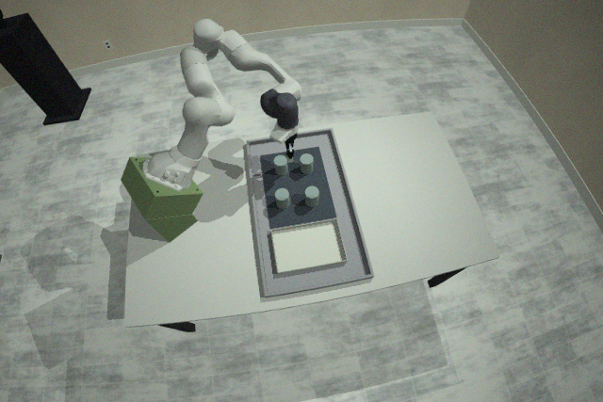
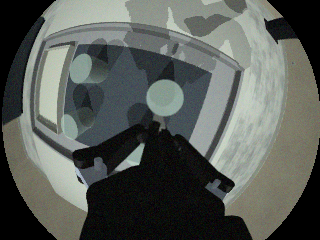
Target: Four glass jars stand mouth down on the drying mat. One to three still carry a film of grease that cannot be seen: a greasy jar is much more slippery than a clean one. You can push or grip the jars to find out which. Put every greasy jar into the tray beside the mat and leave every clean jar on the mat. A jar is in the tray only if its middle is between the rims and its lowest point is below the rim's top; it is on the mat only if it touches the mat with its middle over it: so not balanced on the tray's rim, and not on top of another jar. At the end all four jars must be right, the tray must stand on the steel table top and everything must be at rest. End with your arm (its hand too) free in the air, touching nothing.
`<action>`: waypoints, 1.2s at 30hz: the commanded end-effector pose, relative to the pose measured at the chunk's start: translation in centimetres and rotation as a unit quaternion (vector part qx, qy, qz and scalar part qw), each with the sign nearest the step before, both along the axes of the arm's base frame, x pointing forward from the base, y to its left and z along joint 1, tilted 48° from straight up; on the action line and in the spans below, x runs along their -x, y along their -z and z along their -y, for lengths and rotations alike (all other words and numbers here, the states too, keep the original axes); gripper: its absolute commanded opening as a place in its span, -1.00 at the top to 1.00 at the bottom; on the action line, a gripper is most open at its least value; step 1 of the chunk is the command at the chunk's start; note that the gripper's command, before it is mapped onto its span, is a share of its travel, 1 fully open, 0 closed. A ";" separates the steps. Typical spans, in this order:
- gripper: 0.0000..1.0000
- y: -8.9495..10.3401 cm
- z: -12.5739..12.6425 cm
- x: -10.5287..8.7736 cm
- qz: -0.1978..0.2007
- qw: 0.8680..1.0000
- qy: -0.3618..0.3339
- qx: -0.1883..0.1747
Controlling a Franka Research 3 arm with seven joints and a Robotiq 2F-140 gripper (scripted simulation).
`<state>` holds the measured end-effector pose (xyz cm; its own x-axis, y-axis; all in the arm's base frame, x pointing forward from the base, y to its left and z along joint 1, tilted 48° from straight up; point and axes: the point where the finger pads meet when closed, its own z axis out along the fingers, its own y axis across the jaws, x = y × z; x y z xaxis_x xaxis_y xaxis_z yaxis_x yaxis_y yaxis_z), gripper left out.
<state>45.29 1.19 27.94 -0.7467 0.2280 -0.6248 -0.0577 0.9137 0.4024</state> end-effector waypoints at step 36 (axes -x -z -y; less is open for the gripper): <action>1.00 0.2 -0.1 0.4 0.002 1.000 -0.001 0.001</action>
